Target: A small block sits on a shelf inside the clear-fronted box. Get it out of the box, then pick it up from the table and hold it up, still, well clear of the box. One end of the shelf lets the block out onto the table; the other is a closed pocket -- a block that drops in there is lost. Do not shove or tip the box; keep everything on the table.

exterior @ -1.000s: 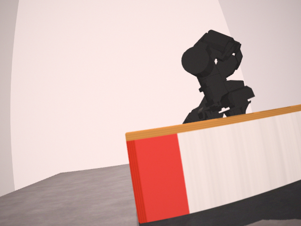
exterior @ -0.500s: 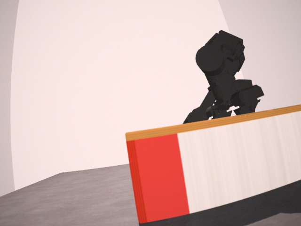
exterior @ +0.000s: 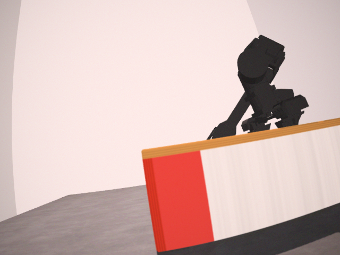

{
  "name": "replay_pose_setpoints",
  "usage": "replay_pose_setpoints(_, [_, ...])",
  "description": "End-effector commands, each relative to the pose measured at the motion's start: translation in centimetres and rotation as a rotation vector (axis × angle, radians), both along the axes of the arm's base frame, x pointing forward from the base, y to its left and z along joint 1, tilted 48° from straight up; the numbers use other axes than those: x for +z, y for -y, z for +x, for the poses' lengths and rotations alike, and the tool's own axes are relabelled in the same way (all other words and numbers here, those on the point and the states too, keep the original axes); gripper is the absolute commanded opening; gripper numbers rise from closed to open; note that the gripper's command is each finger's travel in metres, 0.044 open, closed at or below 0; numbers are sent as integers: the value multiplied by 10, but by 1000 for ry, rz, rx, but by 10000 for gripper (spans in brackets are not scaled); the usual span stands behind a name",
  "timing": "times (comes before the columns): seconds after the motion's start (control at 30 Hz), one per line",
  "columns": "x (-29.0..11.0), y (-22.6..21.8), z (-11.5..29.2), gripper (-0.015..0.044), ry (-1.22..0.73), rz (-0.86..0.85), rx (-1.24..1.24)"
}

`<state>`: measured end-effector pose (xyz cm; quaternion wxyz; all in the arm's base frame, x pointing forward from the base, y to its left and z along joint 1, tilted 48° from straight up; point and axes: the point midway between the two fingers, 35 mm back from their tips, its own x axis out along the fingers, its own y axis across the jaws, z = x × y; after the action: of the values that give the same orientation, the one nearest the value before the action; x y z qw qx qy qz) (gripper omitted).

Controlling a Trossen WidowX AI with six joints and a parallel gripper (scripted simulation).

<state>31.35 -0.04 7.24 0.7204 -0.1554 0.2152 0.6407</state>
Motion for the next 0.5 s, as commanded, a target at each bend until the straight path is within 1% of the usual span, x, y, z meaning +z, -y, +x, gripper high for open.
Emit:
replay_pose_setpoints(0.0, [7,-7,1,400,0,2,1])
replay_pose_setpoints(0.27, [17,-13,3,400,-2,2,-2])
replay_pose_setpoints(0.33, [23,-3,3,400,-15,1,-14])
replay_pose_setpoints(0.47, [47,30,-1,400,-58,7,-56])
